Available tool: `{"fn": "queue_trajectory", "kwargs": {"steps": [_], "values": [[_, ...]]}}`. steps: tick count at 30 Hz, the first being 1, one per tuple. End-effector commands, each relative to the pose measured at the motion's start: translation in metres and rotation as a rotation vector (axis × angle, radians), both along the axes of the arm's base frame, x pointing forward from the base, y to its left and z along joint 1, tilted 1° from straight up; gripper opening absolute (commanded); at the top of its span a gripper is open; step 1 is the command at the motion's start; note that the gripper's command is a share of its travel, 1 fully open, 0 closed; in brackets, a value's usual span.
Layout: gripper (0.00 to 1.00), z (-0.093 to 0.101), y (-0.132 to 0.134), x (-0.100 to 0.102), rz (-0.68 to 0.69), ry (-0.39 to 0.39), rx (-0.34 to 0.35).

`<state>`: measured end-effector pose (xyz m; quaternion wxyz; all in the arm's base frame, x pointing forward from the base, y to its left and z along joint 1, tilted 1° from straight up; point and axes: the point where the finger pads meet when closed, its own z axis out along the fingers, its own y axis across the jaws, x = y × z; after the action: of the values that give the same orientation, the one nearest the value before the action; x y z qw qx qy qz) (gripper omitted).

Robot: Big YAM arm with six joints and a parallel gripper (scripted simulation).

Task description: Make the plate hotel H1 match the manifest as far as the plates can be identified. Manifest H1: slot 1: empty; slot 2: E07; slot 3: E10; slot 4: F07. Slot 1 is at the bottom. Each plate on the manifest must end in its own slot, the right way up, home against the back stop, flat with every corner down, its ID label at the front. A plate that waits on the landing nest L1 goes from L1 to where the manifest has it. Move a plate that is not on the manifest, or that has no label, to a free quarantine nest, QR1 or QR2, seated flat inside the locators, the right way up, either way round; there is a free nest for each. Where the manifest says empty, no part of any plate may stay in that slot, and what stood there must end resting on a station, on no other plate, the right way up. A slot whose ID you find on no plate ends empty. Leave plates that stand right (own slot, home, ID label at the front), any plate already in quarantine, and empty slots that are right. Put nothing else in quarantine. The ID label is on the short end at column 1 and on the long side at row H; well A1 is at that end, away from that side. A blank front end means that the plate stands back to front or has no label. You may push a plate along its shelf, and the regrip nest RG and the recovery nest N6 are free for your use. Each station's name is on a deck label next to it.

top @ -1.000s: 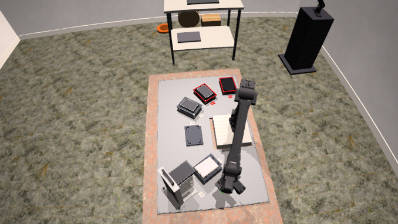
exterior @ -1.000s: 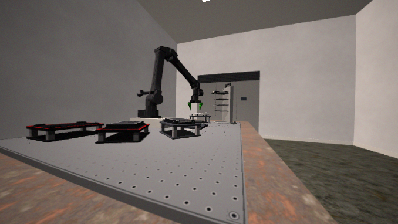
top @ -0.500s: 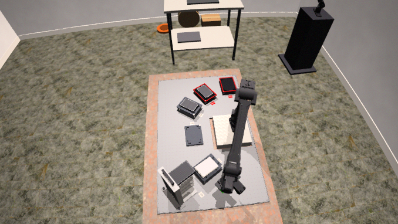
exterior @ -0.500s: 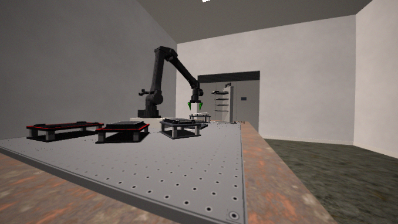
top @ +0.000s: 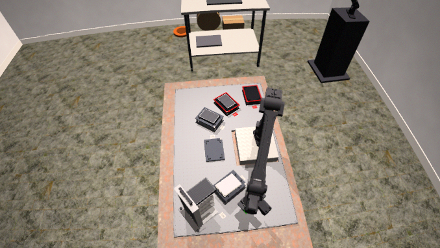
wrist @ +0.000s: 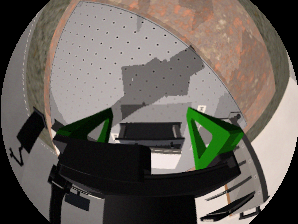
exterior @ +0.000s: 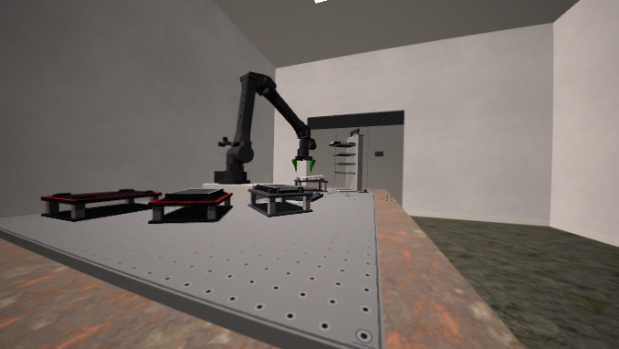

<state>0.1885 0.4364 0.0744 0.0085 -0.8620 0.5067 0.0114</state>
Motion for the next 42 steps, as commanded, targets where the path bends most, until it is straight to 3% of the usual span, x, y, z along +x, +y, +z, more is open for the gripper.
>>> {"fn": "queue_trajectory", "kwargs": {"steps": [1, 28, 29, 34, 42], "values": [[1.0, 0.012, 0.014, 0.004, 0.003, -0.017, 0.039], [1.0, 0.012, 0.014, 0.004, 0.003, -0.017, 0.039], [1.0, 0.002, 0.015, -0.001, 0.013, -0.012, 0.025], [1.0, 0.041, 0.024, 0.002, 0.014, -0.032, 0.071], [1.0, 0.052, 0.023, 0.002, 0.015, -0.033, 0.072]]}}
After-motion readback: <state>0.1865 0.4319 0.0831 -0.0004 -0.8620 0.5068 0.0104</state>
